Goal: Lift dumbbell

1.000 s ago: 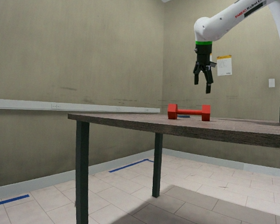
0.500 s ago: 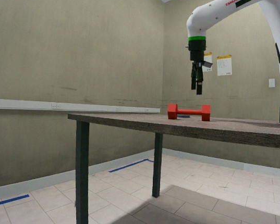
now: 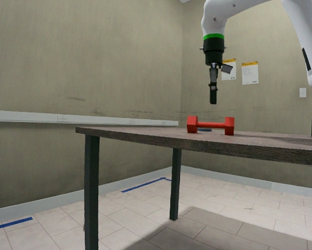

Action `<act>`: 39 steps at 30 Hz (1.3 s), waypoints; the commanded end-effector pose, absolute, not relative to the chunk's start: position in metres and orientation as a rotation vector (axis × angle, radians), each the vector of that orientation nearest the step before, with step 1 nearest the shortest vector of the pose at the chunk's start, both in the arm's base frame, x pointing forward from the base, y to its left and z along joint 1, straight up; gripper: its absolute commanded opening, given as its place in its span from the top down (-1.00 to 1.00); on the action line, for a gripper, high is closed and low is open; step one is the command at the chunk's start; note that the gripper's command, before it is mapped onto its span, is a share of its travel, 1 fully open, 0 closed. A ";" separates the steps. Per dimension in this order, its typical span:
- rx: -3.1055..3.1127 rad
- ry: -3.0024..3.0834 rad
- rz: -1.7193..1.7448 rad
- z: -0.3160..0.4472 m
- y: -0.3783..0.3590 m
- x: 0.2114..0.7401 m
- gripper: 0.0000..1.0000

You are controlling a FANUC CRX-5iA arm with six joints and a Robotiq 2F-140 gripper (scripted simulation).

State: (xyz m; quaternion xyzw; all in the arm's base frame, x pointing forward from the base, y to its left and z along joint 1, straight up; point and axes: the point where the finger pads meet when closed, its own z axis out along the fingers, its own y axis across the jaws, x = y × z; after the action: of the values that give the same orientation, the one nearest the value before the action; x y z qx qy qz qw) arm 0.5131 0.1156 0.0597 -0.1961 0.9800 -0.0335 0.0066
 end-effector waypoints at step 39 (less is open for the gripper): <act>-0.536 3.096 -0.003 -0.043 0.155 0.502 -1.00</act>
State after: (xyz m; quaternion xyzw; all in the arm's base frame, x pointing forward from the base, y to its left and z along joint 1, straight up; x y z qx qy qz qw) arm 0.5008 0.1550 -0.0435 -0.1704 0.9854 -0.0011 -0.0010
